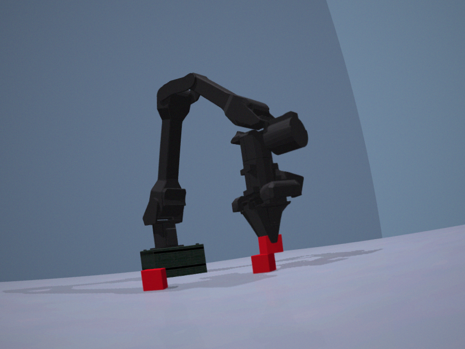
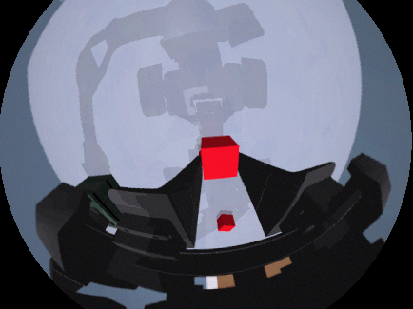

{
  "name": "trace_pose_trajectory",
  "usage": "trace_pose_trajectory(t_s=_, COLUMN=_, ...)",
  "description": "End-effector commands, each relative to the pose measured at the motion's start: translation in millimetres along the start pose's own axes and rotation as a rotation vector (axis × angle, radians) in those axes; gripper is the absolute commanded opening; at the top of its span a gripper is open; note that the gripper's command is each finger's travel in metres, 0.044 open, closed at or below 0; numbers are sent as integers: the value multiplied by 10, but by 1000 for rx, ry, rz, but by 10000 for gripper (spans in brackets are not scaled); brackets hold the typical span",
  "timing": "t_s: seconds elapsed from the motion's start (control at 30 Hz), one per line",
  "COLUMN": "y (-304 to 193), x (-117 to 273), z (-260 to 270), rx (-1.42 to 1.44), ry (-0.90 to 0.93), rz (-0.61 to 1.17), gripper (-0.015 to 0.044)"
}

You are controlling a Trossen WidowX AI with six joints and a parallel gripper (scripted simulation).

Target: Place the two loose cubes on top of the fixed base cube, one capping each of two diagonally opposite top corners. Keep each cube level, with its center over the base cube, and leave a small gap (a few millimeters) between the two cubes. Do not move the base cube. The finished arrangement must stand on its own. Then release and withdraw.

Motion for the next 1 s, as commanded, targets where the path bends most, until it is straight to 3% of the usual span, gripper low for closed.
trace_pose_trajectory(t_s=0.0, y=-1, x=-2, z=-2, rx=-2, ry=-1, rz=0, gripper=205)
trace_pose_trajectory(t_s=0.97, y=1, x=305, z=-1, rx=0, ry=0, rz=0, gripper=205)
Point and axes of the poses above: the point midway between the two fingers, 35 mm back from their tips, its own x axis back along the fingers, its own z axis across the jaws, y = z × x, the point moved 2 cm from there along x, back along the fingers, and after that the axes turned 2 degrees about x, right-handed, at the moved point
